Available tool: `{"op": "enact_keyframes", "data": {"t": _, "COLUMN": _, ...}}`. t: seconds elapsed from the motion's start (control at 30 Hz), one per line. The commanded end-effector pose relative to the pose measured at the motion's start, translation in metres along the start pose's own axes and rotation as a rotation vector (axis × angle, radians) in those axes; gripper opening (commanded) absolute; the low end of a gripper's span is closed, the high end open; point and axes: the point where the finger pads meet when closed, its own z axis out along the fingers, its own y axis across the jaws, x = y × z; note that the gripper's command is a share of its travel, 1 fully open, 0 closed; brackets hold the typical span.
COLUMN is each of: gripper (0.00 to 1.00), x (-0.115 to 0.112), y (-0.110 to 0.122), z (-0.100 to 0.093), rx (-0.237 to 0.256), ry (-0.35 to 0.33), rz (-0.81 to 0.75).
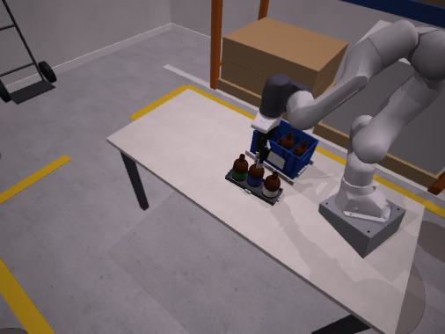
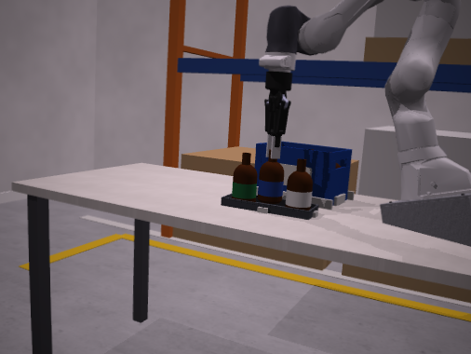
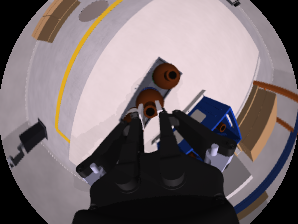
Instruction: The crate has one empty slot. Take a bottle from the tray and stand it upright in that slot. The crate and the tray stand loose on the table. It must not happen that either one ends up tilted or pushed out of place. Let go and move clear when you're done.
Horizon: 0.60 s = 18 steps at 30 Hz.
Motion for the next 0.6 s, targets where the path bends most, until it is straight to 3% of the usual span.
{"op": "enact_keyframes", "data": {"t": 0.0, "gripper": 0.0, "x": 0.0, "y": -0.001, "z": -0.005, "rx": 0.003, "ry": -0.002, "rz": -0.001}}
{"op": "enact_keyframes", "data": {"t": 0.57, "gripper": 0.0, "x": 0.0, "y": -0.001, "z": -0.019, "rx": 0.003, "ry": -0.002, "rz": -0.001}}
